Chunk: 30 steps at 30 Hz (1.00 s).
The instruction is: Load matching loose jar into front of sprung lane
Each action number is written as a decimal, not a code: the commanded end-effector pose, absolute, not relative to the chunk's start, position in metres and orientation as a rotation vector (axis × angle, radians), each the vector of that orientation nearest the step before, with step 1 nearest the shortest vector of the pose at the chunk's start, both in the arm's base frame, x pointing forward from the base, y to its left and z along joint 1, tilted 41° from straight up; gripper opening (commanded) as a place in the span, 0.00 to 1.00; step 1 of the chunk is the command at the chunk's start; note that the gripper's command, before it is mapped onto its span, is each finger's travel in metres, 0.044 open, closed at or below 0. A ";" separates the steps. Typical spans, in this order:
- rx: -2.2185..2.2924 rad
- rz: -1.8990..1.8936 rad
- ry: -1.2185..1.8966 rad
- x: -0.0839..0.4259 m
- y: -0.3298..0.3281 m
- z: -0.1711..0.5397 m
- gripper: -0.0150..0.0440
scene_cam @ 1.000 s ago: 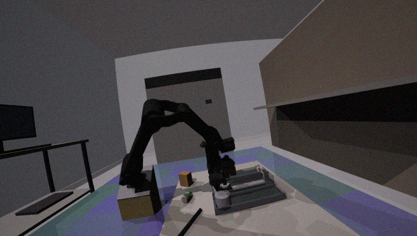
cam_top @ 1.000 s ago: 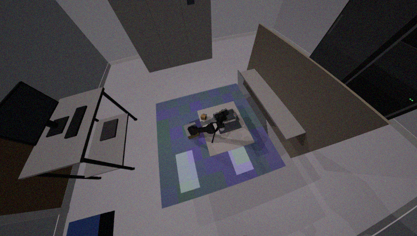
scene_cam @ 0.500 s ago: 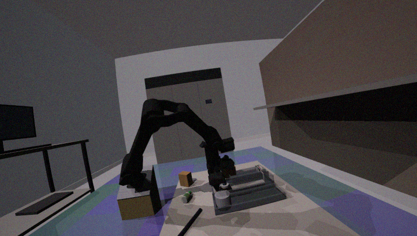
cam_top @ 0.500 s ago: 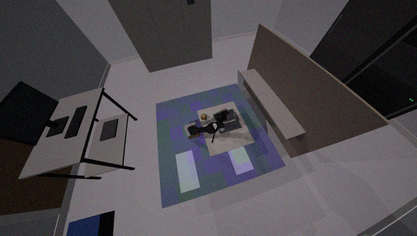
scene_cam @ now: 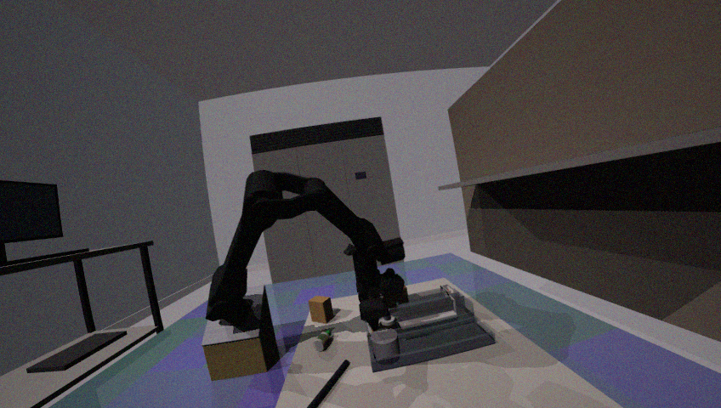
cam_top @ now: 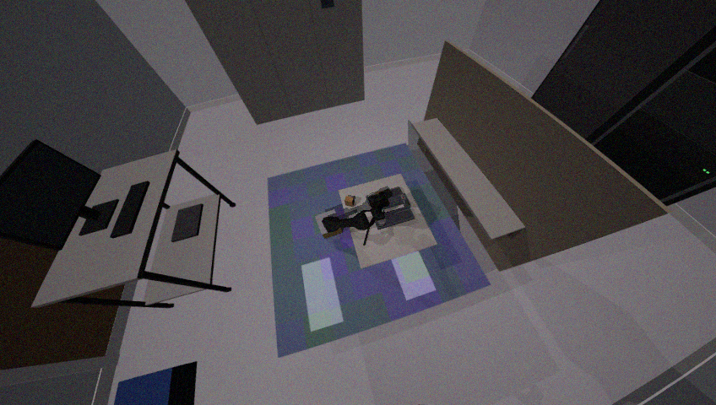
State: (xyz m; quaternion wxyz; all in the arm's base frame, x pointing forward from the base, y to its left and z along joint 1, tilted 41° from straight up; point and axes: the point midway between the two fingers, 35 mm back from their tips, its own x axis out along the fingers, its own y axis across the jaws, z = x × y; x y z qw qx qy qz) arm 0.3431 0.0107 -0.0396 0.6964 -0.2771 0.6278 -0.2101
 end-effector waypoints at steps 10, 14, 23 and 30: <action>-0.618 -0.475 1.388 0.343 0.009 -0.039 0.25; -0.618 -0.475 1.388 0.343 0.009 -0.039 0.25; -0.618 -0.475 1.388 0.340 0.010 -0.040 0.25; -0.618 -0.475 1.388 0.340 0.010 -0.040 0.25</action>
